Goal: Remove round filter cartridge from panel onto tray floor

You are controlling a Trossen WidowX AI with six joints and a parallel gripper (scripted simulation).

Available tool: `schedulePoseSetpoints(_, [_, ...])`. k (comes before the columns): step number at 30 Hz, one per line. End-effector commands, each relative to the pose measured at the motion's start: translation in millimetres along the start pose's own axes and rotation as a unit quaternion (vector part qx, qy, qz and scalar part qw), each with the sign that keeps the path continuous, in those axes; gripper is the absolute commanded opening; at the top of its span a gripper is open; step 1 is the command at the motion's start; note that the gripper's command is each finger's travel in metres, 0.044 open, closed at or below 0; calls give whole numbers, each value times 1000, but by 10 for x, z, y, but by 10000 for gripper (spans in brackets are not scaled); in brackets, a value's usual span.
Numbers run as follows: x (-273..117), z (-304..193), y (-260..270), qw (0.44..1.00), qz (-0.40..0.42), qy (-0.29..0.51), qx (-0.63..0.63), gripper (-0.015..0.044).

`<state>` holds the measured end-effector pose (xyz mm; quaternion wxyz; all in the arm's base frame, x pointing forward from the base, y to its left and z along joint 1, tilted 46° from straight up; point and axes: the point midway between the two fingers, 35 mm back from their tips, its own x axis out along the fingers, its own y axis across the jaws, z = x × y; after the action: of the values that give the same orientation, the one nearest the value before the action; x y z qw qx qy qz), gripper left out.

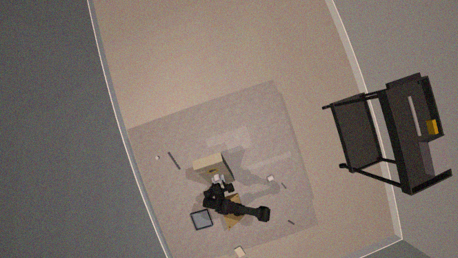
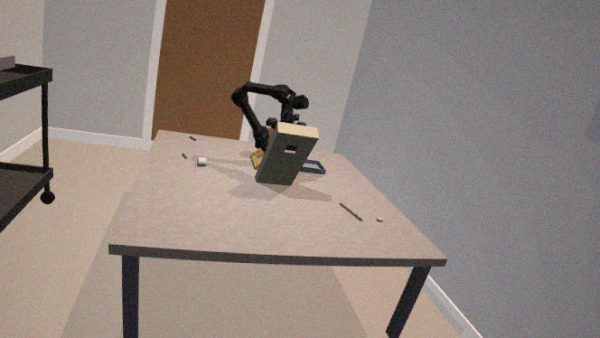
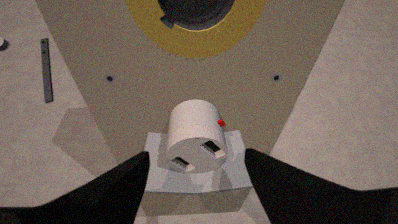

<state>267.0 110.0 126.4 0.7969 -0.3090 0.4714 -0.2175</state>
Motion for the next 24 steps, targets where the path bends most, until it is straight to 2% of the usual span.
schedulePoseSetpoints(1, [76,-11,-5,1000,-2,-1,-4,305])
schedulePoseSetpoints(17, [291,-16,-21,1000,-4,-1,-3,305])
schedulePoseSetpoints(19, [260,-4,-17,1000,-2,0,1,252])
schedulePoseSetpoints(24, [260,-4,-17,1000,-2,0,1,219])
